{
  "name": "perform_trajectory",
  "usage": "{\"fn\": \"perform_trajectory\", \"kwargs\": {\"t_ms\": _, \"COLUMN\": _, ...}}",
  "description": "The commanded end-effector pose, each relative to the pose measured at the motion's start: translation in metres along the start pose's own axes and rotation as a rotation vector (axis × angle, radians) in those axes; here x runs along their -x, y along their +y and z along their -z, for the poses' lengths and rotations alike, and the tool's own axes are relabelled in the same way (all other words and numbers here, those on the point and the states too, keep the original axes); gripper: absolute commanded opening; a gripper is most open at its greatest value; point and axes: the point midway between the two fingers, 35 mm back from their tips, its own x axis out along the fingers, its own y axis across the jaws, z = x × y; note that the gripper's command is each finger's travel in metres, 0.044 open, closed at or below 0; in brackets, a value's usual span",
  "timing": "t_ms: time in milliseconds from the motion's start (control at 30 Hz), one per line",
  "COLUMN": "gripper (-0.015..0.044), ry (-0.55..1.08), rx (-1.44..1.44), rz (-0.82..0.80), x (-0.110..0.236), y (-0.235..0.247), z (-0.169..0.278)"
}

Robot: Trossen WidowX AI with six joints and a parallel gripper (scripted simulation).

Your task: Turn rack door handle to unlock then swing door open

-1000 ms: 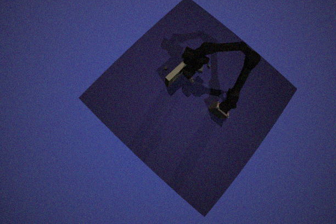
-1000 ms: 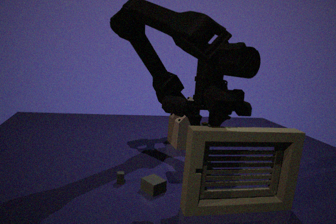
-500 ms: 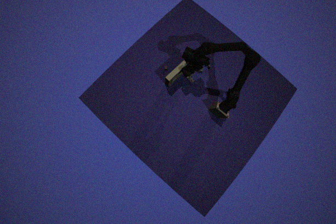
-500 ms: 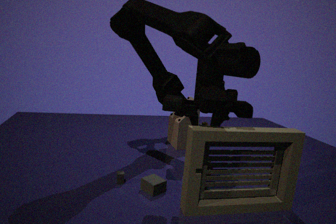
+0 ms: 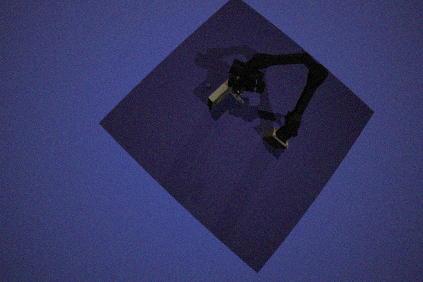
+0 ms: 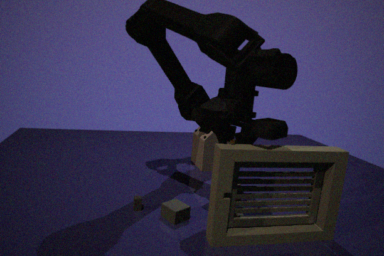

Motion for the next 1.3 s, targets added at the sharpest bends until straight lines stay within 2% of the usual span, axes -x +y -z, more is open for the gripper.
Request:
{"fn": "perform_trajectory", "kwargs": {"t_ms": 0, "gripper": 0.0013, "ry": 0.002, "rx": -0.19, "rz": 0.001, "x": -0.0007, "y": 0.0001, "z": 0.0008}}
{"fn": "perform_trajectory", "kwargs": {"t_ms": 500, "gripper": 0.0013, "ry": 0.001, "rx": -0.921, "rz": 0.001, "x": -0.0006, "y": -0.0001, "z": 0.0002}}
{"fn": "perform_trajectory", "kwargs": {"t_ms": 867, "gripper": 0.0013, "ry": 0.0, "rx": -0.954, "rz": 0.001, "x": -0.0006, "y": -0.0001, "z": 0.0002}}
{"fn": "perform_trajectory", "kwargs": {"t_ms": 1200, "gripper": 0.0275, "ry": 0.0, "rx": -0.954, "rz": 0.001, "x": -0.0006, "y": -0.0001, "z": 0.0002}}
{"fn": "perform_trajectory", "kwargs": {"t_ms": 1267, "gripper": 0.0285, "ry": 0.0, "rx": -0.946, "rz": 0.001, "x": -0.0006, "y": -0.0001, "z": 0.0002}}
